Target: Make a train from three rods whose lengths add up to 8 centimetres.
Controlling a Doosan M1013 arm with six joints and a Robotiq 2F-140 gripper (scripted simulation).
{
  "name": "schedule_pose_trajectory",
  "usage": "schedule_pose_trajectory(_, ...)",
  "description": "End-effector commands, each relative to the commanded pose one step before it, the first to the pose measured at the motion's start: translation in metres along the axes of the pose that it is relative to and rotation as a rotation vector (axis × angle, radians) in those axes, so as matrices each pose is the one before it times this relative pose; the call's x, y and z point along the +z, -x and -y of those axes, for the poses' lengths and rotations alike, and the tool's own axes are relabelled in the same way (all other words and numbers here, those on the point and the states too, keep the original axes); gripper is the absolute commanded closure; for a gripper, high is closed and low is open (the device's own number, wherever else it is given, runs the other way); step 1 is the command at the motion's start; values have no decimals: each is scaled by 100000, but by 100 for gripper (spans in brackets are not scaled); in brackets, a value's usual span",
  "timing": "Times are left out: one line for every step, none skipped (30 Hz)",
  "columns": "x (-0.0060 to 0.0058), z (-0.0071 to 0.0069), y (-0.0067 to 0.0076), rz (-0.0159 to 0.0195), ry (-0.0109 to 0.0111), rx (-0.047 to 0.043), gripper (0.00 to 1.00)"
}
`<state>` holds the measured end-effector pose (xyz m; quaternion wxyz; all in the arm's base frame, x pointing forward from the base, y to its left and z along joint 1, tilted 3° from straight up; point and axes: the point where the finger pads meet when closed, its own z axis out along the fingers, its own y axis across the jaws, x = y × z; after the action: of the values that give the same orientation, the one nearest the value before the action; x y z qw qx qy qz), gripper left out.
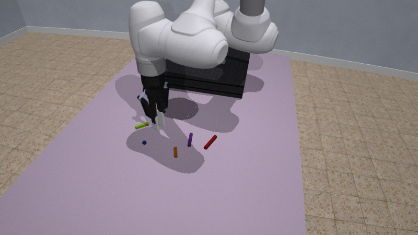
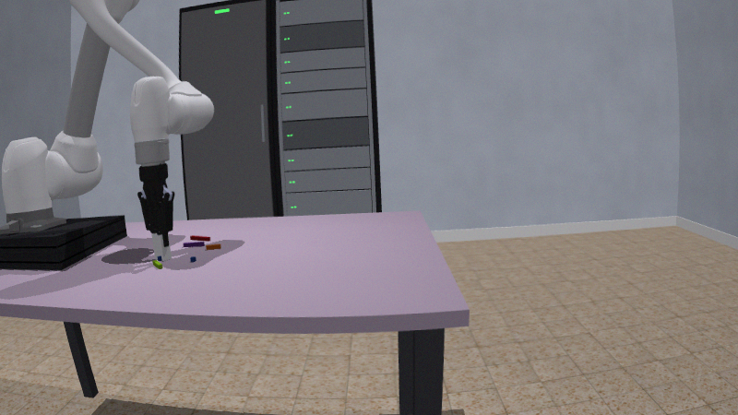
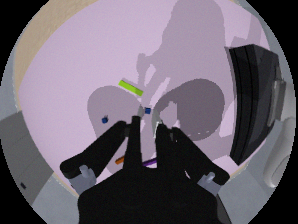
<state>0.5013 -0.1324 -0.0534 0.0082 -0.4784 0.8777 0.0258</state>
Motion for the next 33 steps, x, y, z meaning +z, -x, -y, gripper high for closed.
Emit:
schedule_pose_trajectory(-8,0,6,23,-5,-2,85)
schedule_pose_trajectory(0,0,0,0,0,0,85)
schedule_pose_trajectory(0,0,0,0,0,0,85)
schedule_pose_trajectory(0,0,0,0,0,0,85)
schedule_pose_trajectory(0,0,0,0,0,0,85)
schedule_pose_trajectory(0,0,0,0,0,0,85)
schedule_pose_trajectory(0,0,0,0,0,0,85)
schedule_pose_trajectory(0,0,0,0,0,0,85)
schedule_pose_trajectory(0,0,0,0,0,0,85)
schedule_pose_trajectory(0,0,0,0,0,0,85)
schedule_pose_trajectory(0,0,0,0,0,0,97)
schedule_pose_trajectory(0,0,0,0,0,0,97)
schedule_pose_trajectory(0,0,0,0,0,0,97)
schedule_pose_trajectory(0,0,0,0,0,0,97)
schedule_pose_trajectory(0,0,0,0,0,0,97)
schedule_pose_trajectory(0,0,0,0,0,0,97)
schedule_pose_trajectory(0,0,0,0,0,0,97)
schedule_pose_trajectory(0,0,0,0,0,0,97)
schedule_pose_trajectory(0,0,0,0,0,0,97)
schedule_pose_trajectory(0,0,0,0,0,0,97)
schedule_pose_trajectory(0,0,0,0,0,0,97)
schedule_pose_trajectory(0,0,0,0,0,0,97)
schedule_pose_trajectory(0,0,0,0,0,0,97)
schedule_pose_trajectory(0,0,0,0,0,0,97)
schedule_pose_trajectory(0,0,0,0,0,0,97)
schedule_pose_trajectory(0,0,0,0,0,0,97)
schedule_pose_trajectory(0,0,0,0,0,0,97)
schedule_pose_trajectory(0,0,0,0,0,0,97)
schedule_pose_trajectory(0,0,0,0,0,0,97)
schedule_pose_trajectory(0,0,0,0,0,0,97)
schedule_pose_trajectory(0,0,0,0,0,0,97)
schedule_pose_trajectory(0,0,0,0,0,0,97)
schedule_pose_trajectory(0,0,0,0,0,0,97)
